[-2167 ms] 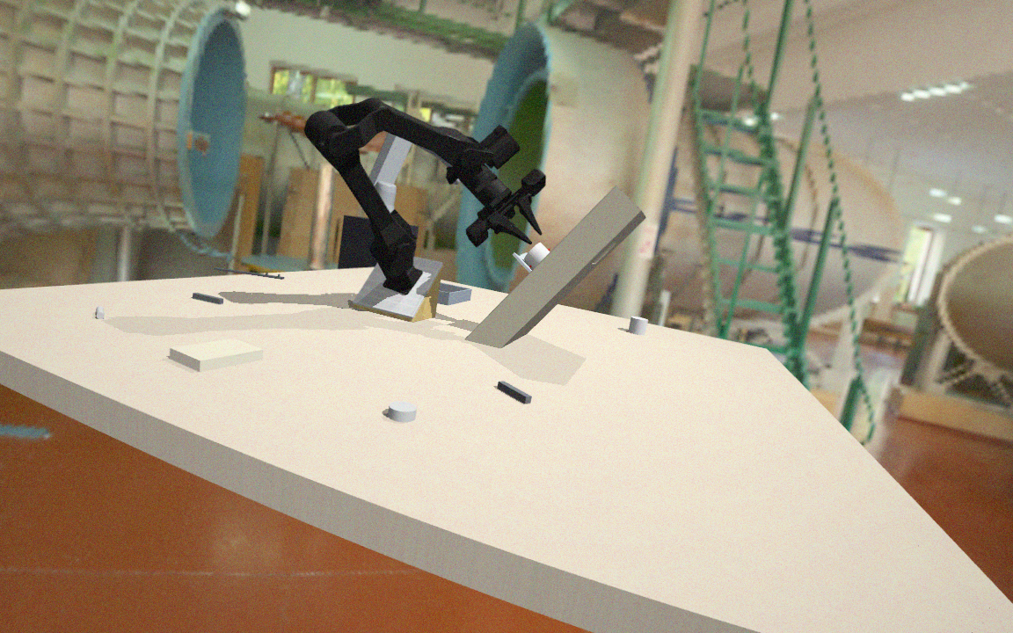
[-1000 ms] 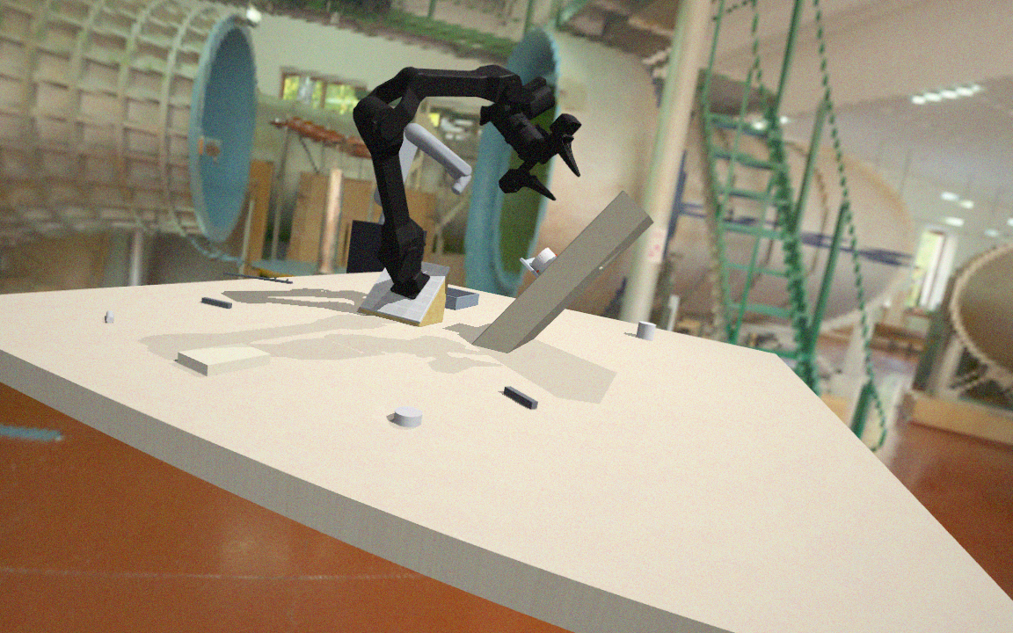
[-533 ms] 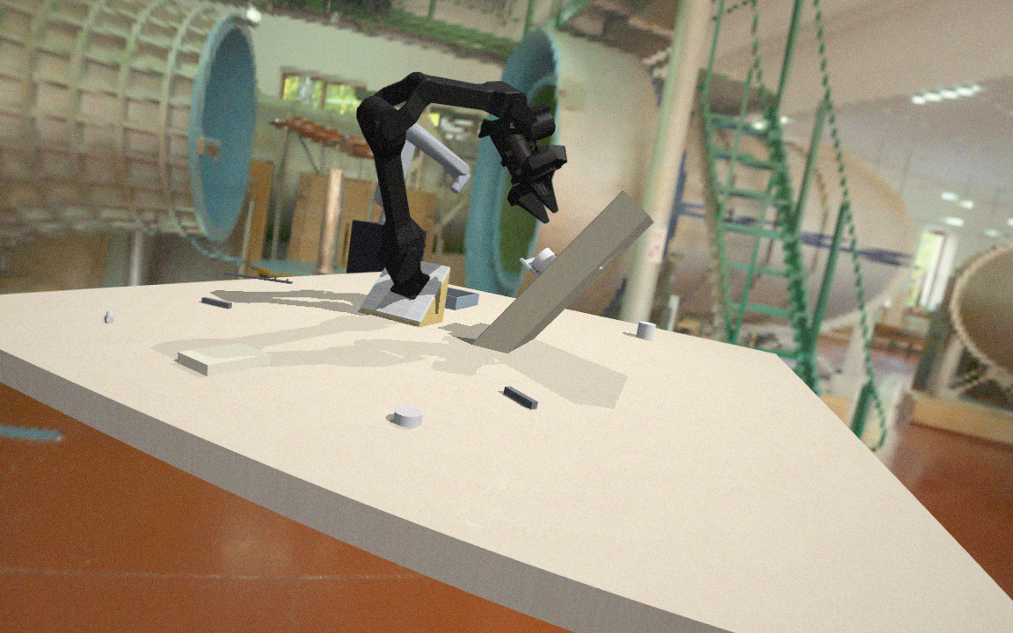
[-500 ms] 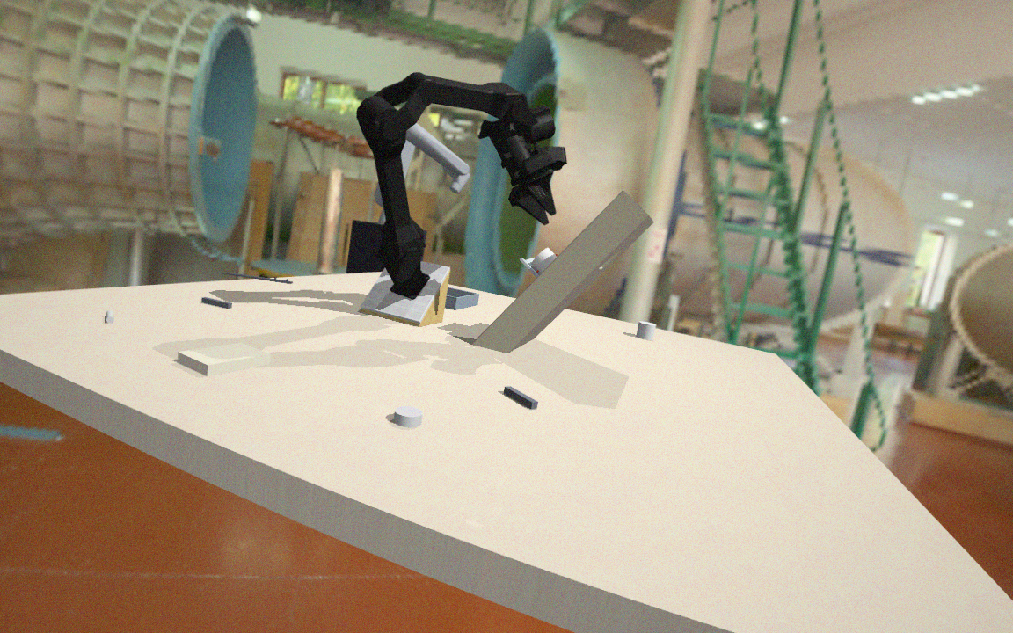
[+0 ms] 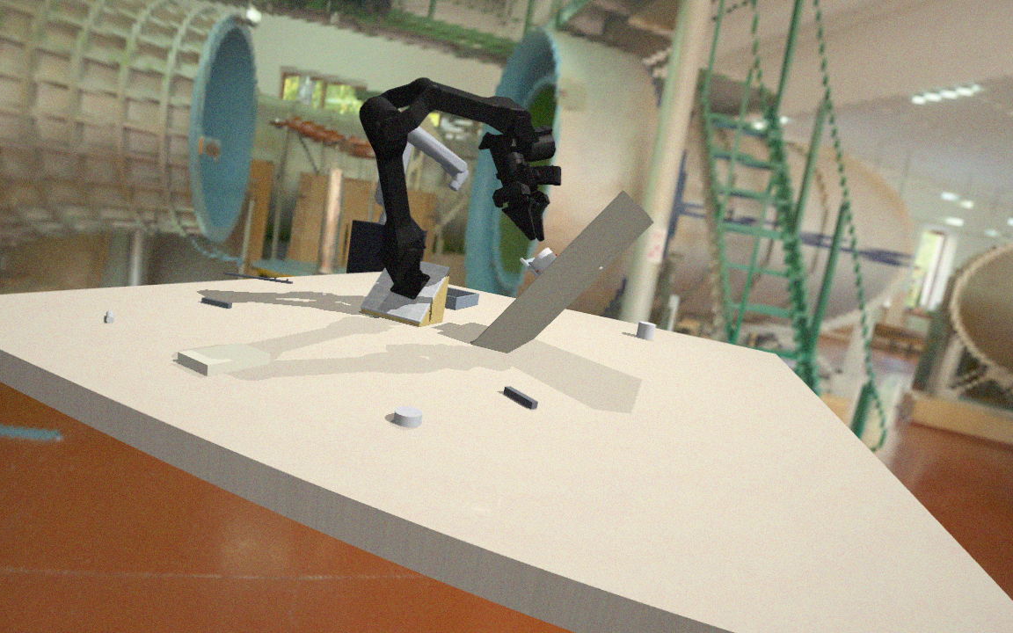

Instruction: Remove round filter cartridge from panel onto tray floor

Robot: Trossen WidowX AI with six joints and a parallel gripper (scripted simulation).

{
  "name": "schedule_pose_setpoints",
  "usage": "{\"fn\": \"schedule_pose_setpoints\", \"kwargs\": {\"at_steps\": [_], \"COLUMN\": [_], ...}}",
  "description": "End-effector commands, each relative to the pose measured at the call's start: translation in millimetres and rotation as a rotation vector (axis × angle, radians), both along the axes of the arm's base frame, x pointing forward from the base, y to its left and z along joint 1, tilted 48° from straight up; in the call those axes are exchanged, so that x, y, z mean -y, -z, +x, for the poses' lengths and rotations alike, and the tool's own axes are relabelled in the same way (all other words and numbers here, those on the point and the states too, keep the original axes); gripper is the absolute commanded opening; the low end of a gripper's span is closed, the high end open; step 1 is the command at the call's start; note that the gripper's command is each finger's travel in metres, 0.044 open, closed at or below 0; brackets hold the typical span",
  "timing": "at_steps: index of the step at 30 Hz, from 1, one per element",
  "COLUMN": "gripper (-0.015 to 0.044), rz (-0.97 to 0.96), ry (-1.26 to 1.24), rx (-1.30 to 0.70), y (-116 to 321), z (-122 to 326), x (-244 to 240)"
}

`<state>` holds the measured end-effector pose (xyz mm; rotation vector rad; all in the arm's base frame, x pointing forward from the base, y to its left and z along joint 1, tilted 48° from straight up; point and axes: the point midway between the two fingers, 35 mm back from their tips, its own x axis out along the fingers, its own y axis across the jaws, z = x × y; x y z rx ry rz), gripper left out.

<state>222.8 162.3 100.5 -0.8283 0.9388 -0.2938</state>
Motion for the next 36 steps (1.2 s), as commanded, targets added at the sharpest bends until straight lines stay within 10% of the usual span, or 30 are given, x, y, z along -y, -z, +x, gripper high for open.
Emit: {"fn": "schedule_pose_setpoints", "kwargs": {"at_steps": [1,27,36], "gripper": [0.0305,0.0305,0.0225], "rz": [-0.001,-0.003,0.005], "ry": [0.008,0.008,0.01], "rx": [-0.004,0.0,0.002], "y": [4.1,26.6,25.2], "z": [2.8,25.4,24.2], "x": [5.0,28.2,25.0]}}
